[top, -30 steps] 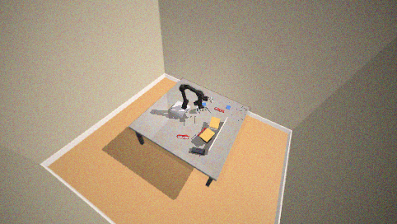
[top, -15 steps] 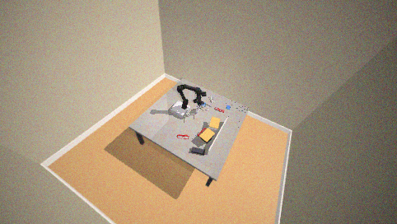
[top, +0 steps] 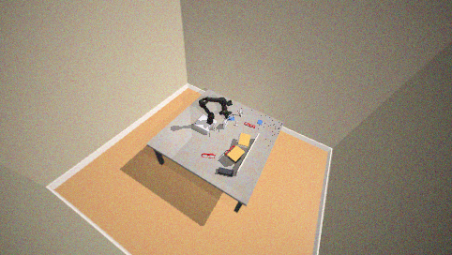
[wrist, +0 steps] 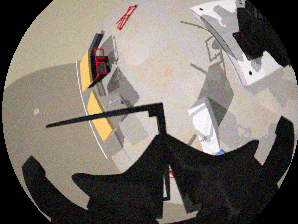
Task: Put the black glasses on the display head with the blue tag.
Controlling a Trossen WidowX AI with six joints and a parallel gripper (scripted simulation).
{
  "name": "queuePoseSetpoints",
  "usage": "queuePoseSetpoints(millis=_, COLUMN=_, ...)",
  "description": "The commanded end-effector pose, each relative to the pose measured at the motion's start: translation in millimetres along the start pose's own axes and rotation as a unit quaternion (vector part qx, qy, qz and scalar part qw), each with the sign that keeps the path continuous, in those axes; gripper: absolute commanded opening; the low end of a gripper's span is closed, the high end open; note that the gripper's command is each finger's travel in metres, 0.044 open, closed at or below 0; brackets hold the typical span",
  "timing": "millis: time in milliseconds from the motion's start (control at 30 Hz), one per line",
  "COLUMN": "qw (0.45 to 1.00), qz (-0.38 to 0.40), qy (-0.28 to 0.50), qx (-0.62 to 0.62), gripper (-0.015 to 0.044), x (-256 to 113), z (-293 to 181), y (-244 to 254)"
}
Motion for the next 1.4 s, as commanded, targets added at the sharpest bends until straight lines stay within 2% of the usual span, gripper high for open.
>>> queuePoseSetpoints(millis=0, qw=1.000, qz=0.022, qy=0.018, qx=-0.012, gripper=0.0000, x=-7.5, z=1.8, y=-6.4)
queuePoseSetpoints(millis=500, qw=0.990, qz=0.082, qy=0.095, qx=-0.058, gripper=0.0000, x=-30.9, z=7.2, y=-27.6)
queuePoseSetpoints(millis=1167, qw=0.993, qz=0.069, qy=0.081, qx=-0.056, gripper=0.0000, x=-27.3, z=4.3, y=-24.5)
queuePoseSetpoints(millis=1367, qw=0.994, qz=0.056, qy=0.055, qx=-0.078, gripper=0.0000, x=-21.8, z=1.2, y=-16.9)
Point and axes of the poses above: the point midway between the two fingers, 35 mm back from their tips, its own x axis out along the fingers, its own y axis across the jaws, z = x × y, the point moved 7 cm from there along -x, back along the fingers, and after that the axes turned 5 degrees about x, right-handed, at the moved point
